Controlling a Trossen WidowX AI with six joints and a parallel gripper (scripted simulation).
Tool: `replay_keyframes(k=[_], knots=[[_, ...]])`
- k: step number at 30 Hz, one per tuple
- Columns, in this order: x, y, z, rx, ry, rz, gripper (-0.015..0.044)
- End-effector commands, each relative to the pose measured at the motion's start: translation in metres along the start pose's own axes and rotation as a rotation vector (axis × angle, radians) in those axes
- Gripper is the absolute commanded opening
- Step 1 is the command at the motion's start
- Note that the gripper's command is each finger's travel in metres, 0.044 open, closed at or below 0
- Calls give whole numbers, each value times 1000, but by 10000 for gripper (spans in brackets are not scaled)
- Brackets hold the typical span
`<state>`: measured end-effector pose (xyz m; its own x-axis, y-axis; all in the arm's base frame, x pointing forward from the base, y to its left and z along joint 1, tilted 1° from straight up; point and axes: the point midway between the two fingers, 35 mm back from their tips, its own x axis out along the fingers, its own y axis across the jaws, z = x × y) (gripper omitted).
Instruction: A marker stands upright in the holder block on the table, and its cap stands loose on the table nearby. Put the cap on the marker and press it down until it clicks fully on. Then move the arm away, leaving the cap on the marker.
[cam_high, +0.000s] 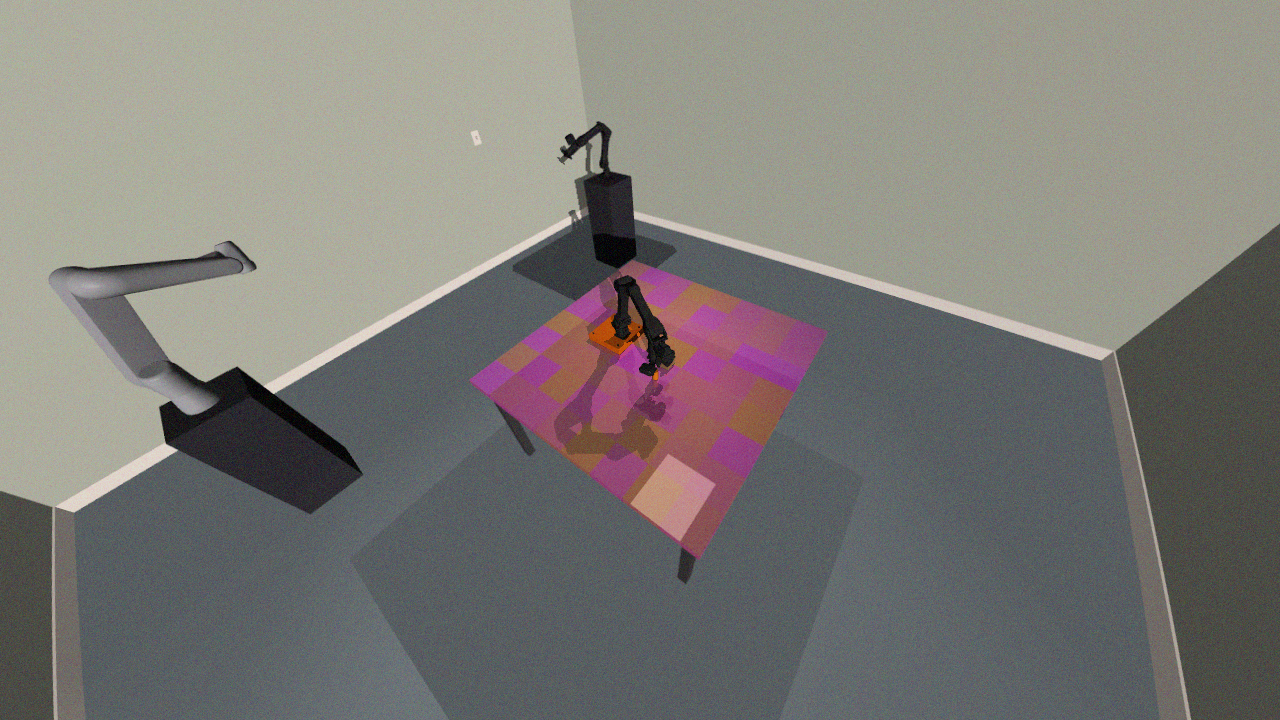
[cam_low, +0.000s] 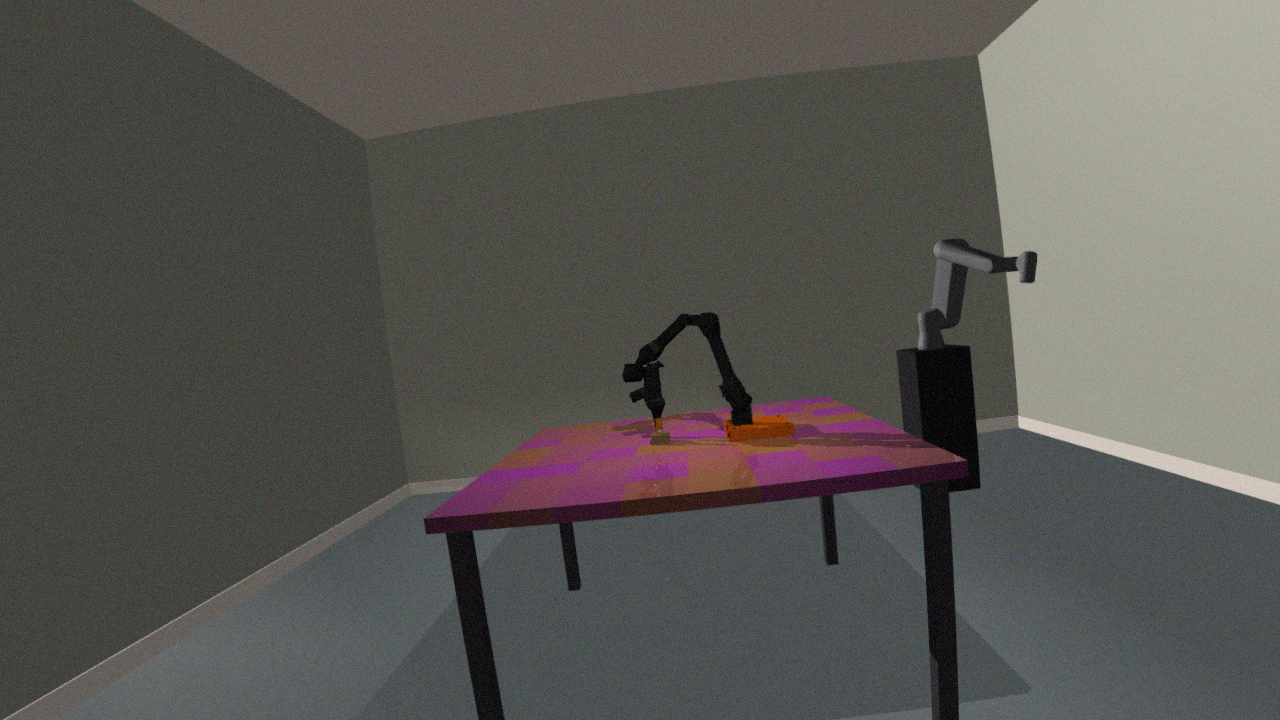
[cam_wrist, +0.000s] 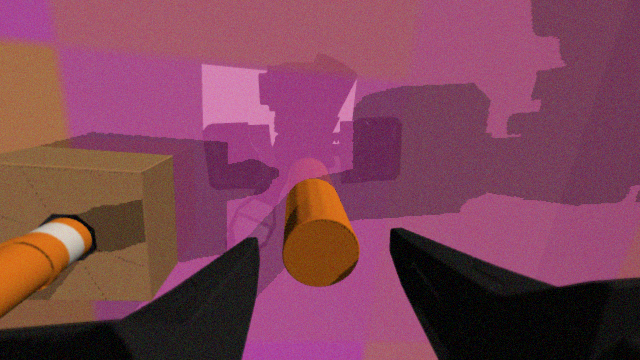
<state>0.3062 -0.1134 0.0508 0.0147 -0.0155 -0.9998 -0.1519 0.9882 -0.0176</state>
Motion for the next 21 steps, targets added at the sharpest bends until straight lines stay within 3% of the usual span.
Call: replay_keyframes(k=[1,20,21], knots=[[9,1,-2,-5,8,6,251],[35,2,-4,-5,9,6,251],[35,2,-4,-5,9,6,224]])
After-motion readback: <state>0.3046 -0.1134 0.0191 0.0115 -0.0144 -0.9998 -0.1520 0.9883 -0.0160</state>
